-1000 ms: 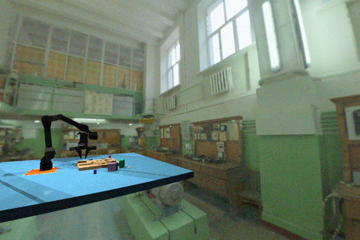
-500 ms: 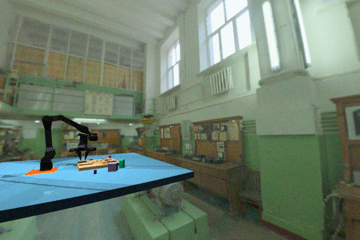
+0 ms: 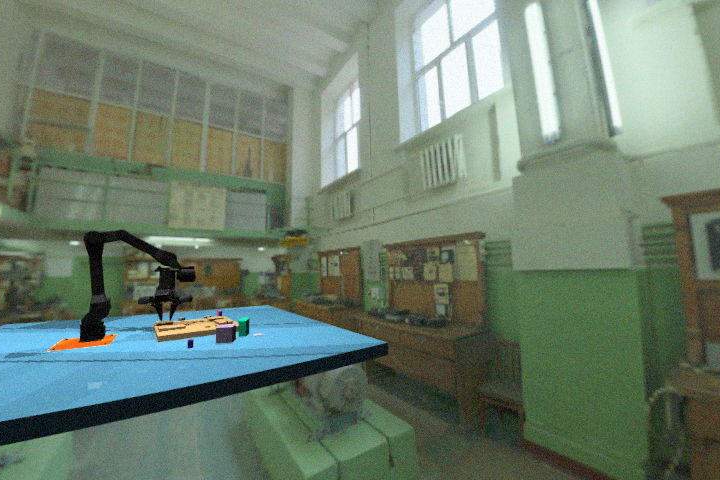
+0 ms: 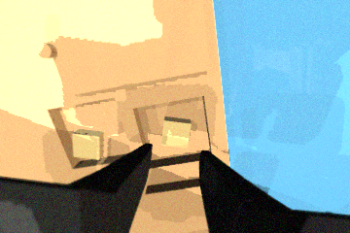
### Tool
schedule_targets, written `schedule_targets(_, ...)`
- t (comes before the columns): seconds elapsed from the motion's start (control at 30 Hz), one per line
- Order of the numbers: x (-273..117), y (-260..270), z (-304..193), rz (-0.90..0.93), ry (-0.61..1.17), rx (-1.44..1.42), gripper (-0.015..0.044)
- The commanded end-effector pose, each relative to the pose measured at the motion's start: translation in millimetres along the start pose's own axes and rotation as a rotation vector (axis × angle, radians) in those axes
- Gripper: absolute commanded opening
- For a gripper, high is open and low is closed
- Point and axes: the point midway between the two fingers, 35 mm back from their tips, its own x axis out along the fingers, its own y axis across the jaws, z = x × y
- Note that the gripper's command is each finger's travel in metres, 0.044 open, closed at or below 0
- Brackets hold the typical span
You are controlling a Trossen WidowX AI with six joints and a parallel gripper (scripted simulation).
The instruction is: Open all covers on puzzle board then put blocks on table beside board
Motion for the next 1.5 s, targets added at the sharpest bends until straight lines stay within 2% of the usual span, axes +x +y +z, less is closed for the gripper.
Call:
schedule_targets(0.0,2,0,0,0.0,-0.001,-0.003,0.0144)
schedule_targets(1.47,34,1,0,0.0,-0.001,-0.003,0.0144)
